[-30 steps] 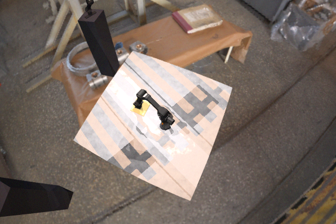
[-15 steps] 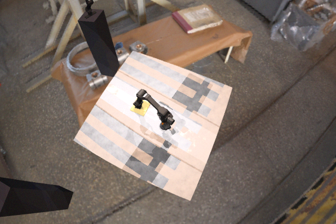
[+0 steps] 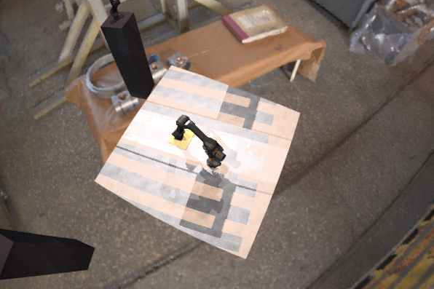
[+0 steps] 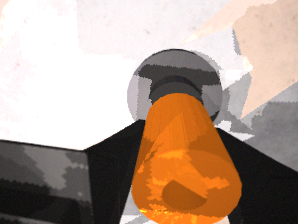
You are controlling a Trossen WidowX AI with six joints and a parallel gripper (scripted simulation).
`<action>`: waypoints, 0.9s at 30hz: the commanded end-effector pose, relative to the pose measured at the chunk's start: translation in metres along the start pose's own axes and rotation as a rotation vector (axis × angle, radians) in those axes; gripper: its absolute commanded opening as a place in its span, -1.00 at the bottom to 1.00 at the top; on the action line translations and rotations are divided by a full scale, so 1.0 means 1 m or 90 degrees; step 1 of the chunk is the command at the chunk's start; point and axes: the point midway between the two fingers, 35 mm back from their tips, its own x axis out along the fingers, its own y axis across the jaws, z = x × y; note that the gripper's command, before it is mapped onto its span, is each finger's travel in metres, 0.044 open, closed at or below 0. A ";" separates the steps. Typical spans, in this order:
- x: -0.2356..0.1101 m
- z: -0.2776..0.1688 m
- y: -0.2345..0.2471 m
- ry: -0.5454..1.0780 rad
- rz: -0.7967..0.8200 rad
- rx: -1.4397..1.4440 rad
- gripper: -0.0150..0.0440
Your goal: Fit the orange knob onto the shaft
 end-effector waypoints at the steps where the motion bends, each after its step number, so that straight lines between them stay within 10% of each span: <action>1: 0.000 0.000 0.000 0.000 -0.001 -0.019 -0.49; 27: 0.006 0.000 0.000 0.000 -0.001 -0.016 -0.49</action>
